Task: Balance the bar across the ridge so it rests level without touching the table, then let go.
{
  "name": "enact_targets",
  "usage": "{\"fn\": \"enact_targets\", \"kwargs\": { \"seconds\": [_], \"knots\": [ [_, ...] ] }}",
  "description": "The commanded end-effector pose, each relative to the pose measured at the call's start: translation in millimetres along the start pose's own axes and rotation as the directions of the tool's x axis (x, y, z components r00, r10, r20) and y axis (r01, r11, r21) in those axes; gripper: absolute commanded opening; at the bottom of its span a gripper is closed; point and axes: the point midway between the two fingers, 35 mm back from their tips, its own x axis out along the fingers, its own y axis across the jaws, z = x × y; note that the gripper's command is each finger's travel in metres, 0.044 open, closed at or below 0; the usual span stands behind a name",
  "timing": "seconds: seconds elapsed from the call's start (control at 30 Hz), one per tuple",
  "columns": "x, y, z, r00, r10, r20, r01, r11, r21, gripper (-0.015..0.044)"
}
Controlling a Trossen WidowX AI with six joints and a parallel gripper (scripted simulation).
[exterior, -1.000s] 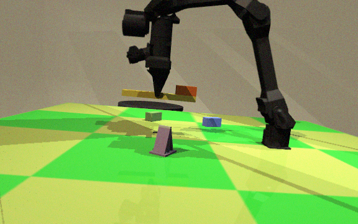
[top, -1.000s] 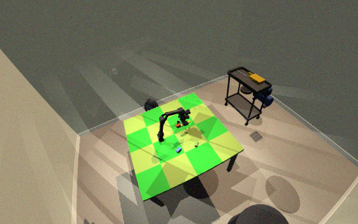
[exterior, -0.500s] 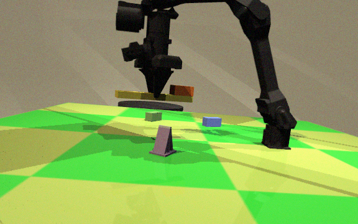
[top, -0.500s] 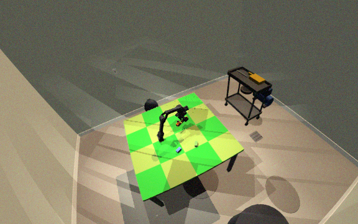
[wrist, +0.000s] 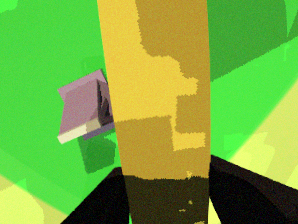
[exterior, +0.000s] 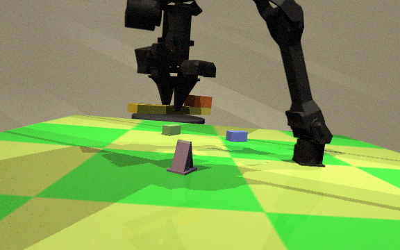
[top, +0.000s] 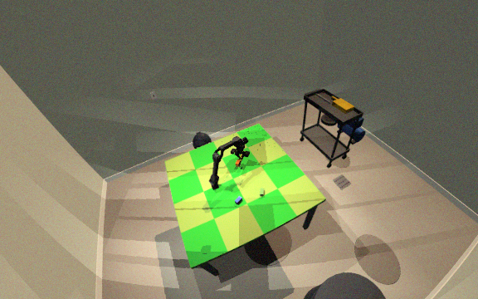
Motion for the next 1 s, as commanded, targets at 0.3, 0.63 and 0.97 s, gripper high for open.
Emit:
{"fn": "enact_targets", "kwargs": {
  "seconds": [0.3, 0.63, 0.97],
  "knots": [
    [-1.7, 42.0, 23.6, 1.000, 0.002, 0.005, -0.001, 0.968, -0.252, 0.0000],
    [2.1, 53.1, 27.1, 1.000, 0.003, 0.005, -0.001, 0.956, -0.294, 0.0000],
    [18.1, 54.4, 27.9, 1.000, 0.003, 0.005, -0.001, 0.956, -0.295, 0.0000]
  ]
}}
